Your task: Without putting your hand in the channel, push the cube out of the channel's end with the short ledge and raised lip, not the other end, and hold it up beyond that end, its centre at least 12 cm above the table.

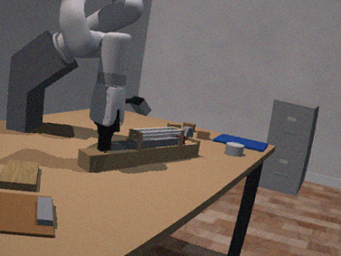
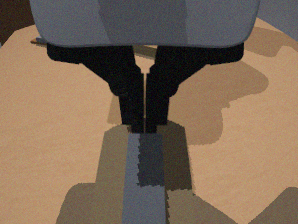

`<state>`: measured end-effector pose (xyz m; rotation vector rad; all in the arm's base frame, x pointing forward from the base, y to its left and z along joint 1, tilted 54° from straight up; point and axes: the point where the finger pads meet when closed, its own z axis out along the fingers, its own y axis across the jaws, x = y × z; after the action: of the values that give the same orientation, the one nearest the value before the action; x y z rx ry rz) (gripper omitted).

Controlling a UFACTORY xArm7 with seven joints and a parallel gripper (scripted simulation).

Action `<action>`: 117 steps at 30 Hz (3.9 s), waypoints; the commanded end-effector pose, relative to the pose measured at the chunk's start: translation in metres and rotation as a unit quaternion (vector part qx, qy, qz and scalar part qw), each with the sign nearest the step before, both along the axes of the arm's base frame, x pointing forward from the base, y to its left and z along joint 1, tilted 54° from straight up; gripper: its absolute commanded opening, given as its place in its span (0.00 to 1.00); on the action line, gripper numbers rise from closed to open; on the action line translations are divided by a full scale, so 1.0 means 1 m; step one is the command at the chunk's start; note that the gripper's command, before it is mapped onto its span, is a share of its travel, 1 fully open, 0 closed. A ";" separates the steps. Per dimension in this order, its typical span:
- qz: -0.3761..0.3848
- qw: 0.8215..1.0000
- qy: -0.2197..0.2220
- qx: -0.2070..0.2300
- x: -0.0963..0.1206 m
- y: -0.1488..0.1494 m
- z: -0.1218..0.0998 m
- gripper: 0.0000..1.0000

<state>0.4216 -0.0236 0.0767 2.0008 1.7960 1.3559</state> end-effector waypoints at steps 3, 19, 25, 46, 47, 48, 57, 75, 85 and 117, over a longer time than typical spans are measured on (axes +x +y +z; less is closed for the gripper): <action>-0.001 1.000 -0.001 -0.001 0.000 0.003 0.002 0.00; -0.001 1.000 -0.001 -0.001 -0.002 0.015 0.010 0.00; -0.001 1.000 -0.001 -0.001 -0.002 0.020 0.013 0.00; -0.001 1.000 0.000 -0.001 -0.029 0.011 0.040 0.00; -0.001 1.000 0.000 0.000 -0.034 0.008 0.044 0.00; -0.001 1.000 0.000 0.000 -0.038 0.005 0.048 0.00; -0.001 1.000 -0.001 -0.001 -0.052 -0.004 0.060 0.00; 0.000 1.000 0.000 0.001 -0.053 0.015 0.070 0.00; -0.001 1.000 0.001 -0.001 -0.069 0.129 0.137 0.00; -0.001 1.000 -0.001 0.000 -0.083 0.232 0.202 0.43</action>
<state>0.3390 0.2086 0.2774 2.0025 1.7939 1.3537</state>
